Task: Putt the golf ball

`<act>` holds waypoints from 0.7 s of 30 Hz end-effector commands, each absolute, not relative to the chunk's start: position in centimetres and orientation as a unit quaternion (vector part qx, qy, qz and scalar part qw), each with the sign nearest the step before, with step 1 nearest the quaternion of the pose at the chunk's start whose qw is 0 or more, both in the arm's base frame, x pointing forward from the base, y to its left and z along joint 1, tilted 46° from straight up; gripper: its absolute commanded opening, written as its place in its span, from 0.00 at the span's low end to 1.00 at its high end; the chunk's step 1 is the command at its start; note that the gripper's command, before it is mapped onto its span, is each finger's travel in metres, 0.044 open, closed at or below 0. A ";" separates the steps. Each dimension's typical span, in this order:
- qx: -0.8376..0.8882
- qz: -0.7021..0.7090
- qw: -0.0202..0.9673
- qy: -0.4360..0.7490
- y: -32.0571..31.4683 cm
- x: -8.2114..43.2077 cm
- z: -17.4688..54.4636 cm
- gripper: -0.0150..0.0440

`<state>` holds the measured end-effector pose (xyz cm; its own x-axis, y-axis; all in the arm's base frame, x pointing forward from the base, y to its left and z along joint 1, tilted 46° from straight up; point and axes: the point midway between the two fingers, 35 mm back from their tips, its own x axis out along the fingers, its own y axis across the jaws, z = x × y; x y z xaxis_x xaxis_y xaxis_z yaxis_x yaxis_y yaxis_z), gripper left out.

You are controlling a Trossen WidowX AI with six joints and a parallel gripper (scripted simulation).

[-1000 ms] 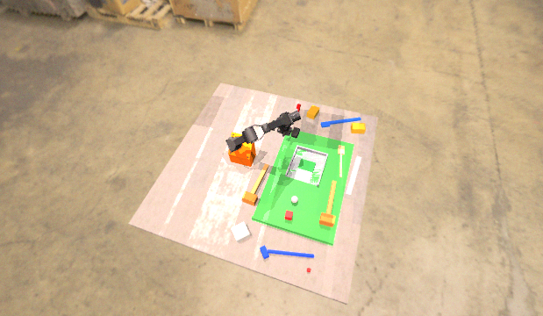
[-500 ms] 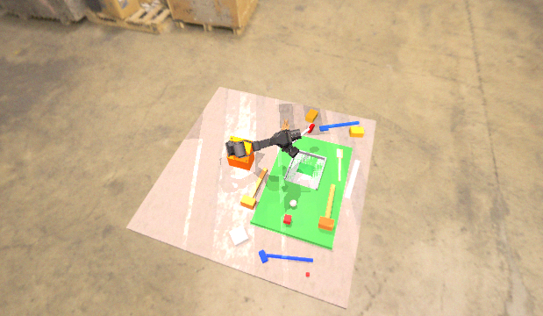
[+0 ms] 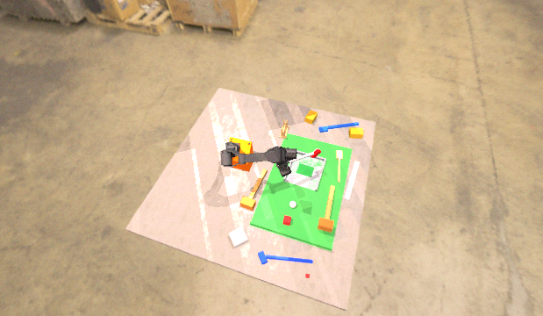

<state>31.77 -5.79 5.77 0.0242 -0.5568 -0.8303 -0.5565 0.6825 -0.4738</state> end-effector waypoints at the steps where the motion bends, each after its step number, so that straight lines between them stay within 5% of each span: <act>1: -0.376 -0.043 0.611 0.695 -7.8 31.0 8.0 0.25; 21: -0.271 -0.249 0.646 0.669 -16.2 23.6 17.5 0.25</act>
<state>25.10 -15.24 16.02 -0.0098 -0.6657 -0.7462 -0.1201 0.7416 -0.6600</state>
